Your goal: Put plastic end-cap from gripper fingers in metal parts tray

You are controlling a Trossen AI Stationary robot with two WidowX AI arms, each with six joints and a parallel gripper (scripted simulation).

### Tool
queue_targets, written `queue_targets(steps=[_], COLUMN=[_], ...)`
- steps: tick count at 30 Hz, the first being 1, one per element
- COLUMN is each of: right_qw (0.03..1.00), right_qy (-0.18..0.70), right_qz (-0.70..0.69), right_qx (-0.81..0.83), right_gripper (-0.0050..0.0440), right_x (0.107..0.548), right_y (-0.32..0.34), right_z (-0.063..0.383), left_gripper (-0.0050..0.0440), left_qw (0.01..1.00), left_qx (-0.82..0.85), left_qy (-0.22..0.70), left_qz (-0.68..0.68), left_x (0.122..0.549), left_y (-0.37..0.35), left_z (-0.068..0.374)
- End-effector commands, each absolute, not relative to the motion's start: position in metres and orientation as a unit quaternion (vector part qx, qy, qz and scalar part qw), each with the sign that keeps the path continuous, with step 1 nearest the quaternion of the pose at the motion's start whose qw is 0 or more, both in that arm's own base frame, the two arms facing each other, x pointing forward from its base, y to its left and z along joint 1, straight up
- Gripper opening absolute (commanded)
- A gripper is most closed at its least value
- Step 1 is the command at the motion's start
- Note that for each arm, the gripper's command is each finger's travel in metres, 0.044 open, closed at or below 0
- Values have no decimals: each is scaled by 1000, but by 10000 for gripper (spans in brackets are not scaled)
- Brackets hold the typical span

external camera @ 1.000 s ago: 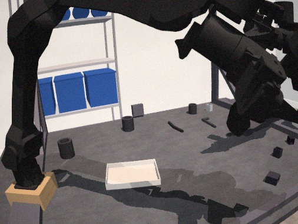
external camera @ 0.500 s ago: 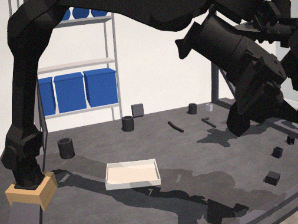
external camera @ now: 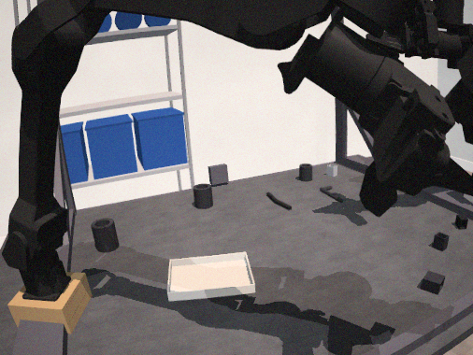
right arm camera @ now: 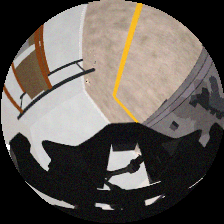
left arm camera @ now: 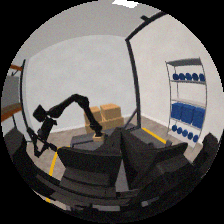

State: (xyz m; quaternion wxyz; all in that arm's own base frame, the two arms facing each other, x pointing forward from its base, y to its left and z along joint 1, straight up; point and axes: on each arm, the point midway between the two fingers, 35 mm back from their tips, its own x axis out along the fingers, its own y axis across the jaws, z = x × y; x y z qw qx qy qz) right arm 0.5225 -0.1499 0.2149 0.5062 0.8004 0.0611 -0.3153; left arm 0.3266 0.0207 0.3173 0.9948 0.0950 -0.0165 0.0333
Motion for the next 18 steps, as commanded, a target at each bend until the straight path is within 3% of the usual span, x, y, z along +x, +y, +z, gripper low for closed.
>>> queue_targets(steps=[1, 12, 18], right_qw=[511, 513, 528], right_qy=[51, 70, 141], right_qz=[-304, -311, -322], right_qx=[802, 797, 773], right_gripper=[0, 0, 0], right_x=[522, 519, 505], right_y=[-150, -141, -108], right_z=[230, 220, 195], left_gripper=[0, 0, 0], left_qw=[999, 999, 999], left_qx=[18, 0, 0], left_qy=[-36, -34, -34], left_qz=[3, -4, -4], left_x=[315, 313, 313], left_y=[2, -2, -2], left_z=[330, 330, 330])
